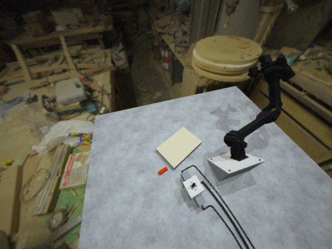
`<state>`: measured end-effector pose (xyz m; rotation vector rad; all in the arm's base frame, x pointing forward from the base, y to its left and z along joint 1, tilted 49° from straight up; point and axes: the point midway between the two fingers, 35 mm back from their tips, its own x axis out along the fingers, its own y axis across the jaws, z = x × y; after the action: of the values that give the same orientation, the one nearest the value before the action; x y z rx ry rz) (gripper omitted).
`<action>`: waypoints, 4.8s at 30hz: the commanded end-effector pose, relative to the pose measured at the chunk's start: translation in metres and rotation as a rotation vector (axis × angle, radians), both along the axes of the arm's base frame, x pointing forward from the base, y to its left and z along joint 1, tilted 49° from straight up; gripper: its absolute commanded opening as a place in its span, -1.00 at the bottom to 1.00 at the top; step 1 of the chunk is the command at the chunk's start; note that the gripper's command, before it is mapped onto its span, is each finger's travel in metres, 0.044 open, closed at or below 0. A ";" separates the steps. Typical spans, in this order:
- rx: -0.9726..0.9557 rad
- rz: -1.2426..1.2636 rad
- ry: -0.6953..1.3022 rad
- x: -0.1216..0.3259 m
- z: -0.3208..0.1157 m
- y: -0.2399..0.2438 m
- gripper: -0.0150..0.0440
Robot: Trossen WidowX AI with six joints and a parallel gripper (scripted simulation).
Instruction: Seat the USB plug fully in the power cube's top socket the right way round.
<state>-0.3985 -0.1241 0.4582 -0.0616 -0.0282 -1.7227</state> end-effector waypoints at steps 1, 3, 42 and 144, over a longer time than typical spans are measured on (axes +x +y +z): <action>-0.004 -0.006 0.022 0.004 0.005 -0.001 0.95; -0.037 -0.034 0.136 0.033 0.041 -0.006 1.00; -0.426 0.601 0.440 0.564 0.145 0.016 1.00; 0.803 0.110 0.064 0.700 -0.447 0.175 1.00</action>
<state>0.3020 0.0554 0.0129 0.4768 0.6916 -1.5121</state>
